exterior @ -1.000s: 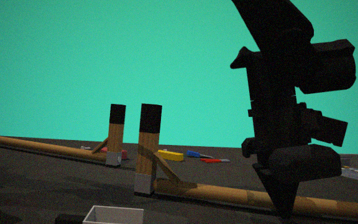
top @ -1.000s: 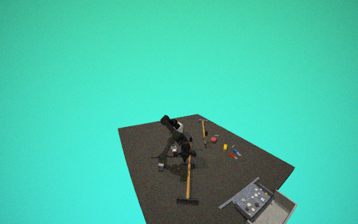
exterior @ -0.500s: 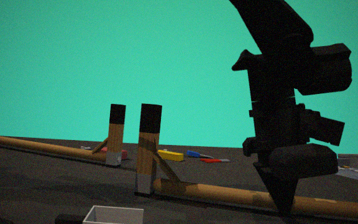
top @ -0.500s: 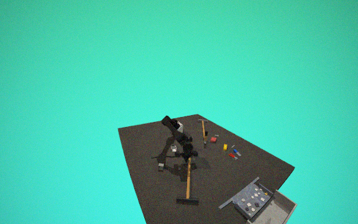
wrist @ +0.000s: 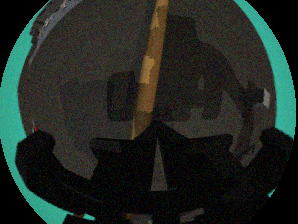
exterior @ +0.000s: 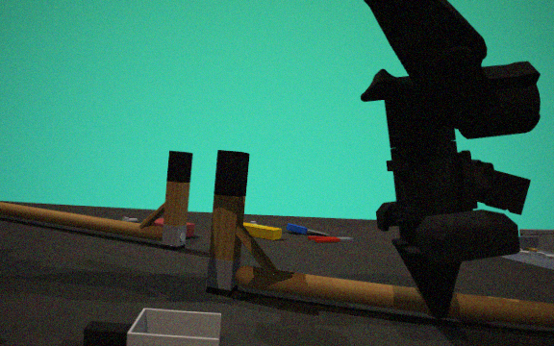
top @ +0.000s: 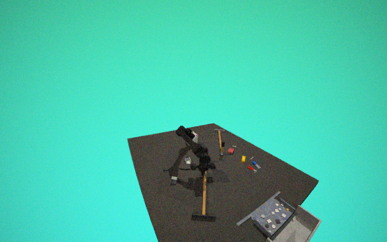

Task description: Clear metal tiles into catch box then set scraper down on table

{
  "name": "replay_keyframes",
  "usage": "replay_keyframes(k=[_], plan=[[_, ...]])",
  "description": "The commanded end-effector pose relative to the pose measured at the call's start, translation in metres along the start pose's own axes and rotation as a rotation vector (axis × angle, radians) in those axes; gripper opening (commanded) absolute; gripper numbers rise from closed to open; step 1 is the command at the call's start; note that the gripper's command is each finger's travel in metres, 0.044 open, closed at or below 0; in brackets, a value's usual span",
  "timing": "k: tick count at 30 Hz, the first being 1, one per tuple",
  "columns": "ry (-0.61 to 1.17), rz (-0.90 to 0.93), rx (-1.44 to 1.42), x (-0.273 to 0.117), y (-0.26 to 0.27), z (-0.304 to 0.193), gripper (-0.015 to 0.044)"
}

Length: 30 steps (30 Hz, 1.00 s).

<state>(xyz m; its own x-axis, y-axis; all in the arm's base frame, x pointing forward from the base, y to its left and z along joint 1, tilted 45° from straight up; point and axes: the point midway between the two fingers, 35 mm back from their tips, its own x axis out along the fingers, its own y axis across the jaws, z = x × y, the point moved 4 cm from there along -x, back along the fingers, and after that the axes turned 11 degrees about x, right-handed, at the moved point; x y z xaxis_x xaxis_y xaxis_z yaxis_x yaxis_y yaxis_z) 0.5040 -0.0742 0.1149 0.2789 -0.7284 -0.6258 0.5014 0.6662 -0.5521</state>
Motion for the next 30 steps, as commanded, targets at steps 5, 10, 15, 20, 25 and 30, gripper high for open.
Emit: replay_keyframes(k=[5,10,15,20,25,30], plan=[[0.001,0.004,0.0,0.002,0.012,0.0,0.0],[0.001,0.004,0.0,0.002,0.017,0.0,0.0],[0.001,0.004,0.0,0.002,0.022,0.0,0.0],[0.001,0.004,0.001,0.002,0.027,0.0,0.0],[0.001,0.004,0.001,0.002,0.032,-0.001,0.0],[0.001,0.004,0.001,0.003,0.037,-0.001,0.0]])
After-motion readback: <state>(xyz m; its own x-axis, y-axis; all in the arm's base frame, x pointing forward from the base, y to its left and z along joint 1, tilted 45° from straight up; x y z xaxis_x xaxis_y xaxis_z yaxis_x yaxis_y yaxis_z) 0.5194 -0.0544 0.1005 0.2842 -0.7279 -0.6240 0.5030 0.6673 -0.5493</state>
